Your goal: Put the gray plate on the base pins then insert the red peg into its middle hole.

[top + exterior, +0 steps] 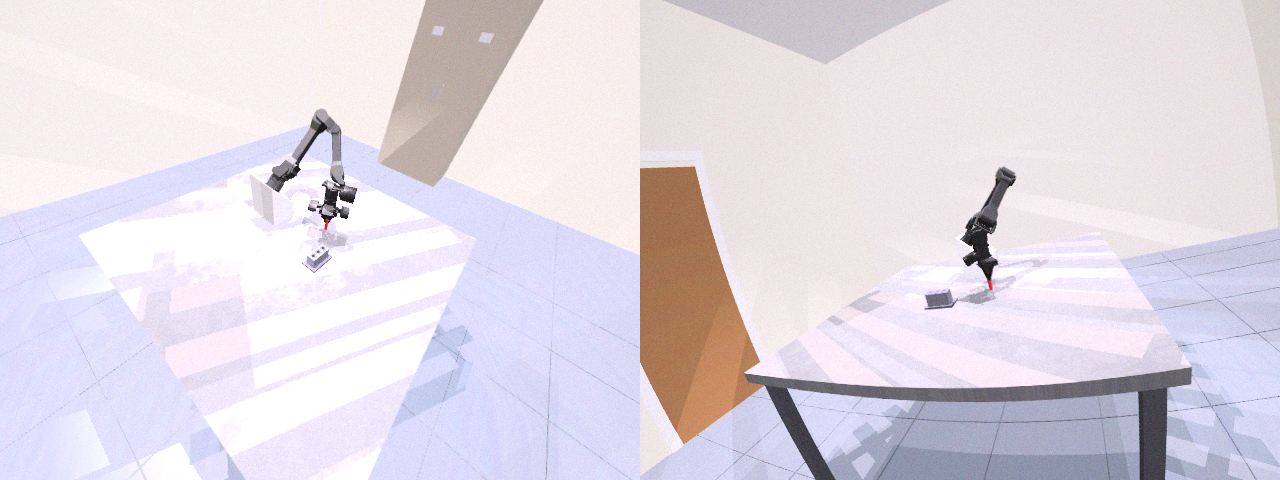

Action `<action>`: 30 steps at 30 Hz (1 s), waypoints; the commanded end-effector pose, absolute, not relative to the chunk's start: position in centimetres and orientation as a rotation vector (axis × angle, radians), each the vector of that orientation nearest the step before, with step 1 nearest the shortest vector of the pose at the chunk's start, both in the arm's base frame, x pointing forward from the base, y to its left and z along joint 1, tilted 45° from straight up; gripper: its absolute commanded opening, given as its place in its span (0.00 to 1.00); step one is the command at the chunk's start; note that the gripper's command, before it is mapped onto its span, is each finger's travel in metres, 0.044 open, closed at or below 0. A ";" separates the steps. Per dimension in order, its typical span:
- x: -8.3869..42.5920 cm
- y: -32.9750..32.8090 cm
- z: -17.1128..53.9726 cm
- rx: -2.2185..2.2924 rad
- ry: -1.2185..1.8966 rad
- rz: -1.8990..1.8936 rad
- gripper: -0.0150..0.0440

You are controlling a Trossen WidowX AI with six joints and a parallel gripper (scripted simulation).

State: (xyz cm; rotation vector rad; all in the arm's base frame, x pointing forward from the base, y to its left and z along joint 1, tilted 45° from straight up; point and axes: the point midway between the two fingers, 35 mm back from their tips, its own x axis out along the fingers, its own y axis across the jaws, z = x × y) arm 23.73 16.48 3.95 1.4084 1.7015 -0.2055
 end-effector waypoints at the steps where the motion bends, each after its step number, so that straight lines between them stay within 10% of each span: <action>1: 23.9 16.1 4.2 1.406 1.698 -0.211 0.25; 30: 24.8 10.3 7.8 1.395 1.704 -0.240 0.25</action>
